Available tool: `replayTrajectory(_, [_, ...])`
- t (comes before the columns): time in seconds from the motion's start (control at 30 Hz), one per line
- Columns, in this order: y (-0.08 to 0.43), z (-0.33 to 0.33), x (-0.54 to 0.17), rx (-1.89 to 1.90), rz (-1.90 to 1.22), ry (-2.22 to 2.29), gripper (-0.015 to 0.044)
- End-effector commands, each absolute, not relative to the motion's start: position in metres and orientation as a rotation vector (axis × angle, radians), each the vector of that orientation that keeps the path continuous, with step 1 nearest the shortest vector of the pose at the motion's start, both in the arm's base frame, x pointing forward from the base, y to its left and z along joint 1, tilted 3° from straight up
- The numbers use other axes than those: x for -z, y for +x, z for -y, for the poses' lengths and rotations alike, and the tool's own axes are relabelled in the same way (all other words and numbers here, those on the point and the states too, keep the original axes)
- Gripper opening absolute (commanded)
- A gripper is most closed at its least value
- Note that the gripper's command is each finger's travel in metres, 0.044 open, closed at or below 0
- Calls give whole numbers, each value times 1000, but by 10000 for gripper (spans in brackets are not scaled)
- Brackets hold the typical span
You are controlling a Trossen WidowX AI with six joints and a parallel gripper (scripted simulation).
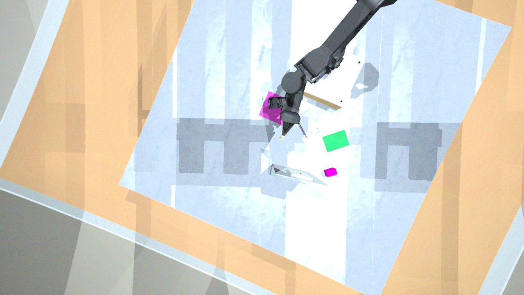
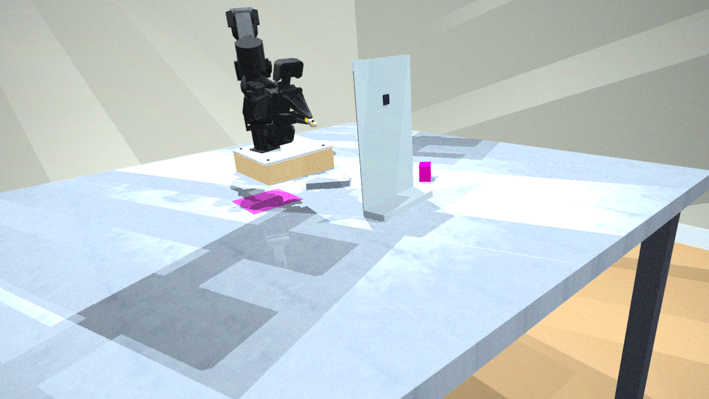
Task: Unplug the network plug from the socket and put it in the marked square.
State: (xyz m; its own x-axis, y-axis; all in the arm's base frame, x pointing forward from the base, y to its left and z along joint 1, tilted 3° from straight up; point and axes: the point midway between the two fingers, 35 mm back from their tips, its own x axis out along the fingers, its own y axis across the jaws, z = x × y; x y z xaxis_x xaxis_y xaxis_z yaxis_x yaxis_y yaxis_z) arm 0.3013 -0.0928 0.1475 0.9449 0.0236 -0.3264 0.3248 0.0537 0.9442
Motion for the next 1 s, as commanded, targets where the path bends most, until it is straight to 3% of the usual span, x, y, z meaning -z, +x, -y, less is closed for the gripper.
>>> replayTrajectory(0.0, [293, 107, -135, 331, -303, 1494, 0])
replayTrajectory(0.77, [204, 148, -62, 843, -561, 1486, 0])
replayTrajectory(0.97, [202, 148, -59, 856, -570, 1487, 0])
